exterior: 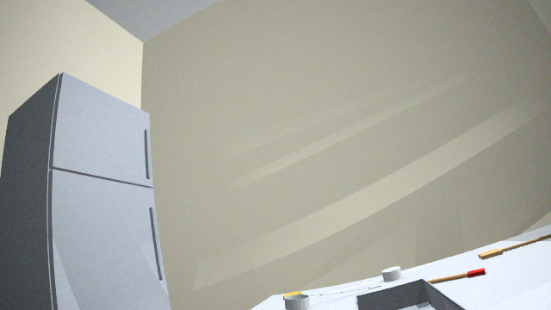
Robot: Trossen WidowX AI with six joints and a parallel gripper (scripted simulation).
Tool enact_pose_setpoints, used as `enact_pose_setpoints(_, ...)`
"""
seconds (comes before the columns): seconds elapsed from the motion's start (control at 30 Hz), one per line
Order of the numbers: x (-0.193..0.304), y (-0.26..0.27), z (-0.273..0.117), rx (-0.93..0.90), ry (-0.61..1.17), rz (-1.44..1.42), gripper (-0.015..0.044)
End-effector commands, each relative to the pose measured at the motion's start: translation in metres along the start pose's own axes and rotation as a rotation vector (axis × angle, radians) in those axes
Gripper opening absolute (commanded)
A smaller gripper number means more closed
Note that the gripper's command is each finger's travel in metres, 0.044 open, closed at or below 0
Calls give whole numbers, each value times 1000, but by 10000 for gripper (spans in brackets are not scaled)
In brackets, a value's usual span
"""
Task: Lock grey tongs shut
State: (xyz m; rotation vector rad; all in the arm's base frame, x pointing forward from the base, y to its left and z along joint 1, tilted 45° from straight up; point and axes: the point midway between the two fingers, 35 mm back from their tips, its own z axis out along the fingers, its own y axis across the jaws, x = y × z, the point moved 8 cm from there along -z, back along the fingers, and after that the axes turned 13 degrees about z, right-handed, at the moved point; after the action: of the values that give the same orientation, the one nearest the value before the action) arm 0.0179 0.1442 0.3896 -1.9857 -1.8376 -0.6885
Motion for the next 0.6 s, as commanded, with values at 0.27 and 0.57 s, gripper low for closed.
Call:
enact_pose_setpoints(0.27,-8,-17,-19,12,91,-39,-150)
enact_pose_setpoints(0.57,-16,-26,-32,40,161,-63,-150)
